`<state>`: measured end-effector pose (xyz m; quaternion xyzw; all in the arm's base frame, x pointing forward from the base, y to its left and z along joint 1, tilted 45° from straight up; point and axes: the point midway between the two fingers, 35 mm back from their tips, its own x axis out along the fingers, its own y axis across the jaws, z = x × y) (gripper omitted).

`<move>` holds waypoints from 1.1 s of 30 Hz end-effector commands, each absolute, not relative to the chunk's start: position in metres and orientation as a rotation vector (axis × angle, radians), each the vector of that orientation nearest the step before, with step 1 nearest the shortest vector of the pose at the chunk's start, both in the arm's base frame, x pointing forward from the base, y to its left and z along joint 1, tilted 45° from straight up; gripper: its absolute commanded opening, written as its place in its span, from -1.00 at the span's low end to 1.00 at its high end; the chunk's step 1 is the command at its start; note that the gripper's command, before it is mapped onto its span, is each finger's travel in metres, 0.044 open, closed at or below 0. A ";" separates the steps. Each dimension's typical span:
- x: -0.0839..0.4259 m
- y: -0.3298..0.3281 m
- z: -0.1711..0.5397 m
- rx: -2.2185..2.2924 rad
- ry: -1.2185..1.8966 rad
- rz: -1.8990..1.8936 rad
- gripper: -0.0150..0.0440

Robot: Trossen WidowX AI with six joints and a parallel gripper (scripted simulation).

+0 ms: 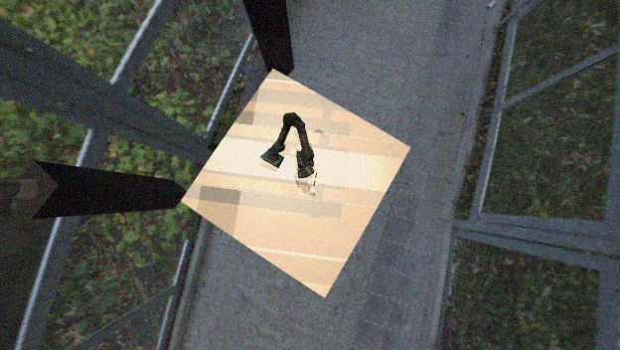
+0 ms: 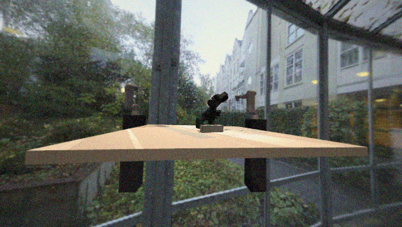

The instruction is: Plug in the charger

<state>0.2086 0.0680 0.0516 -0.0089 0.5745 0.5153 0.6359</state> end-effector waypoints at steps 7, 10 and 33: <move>0.213 0.068 0.034 0.049 1.369 1.117 -0.49; 0.213 0.068 0.027 0.076 1.388 1.095 -0.49; 0.226 0.075 0.003 0.179 1.463 1.006 -0.49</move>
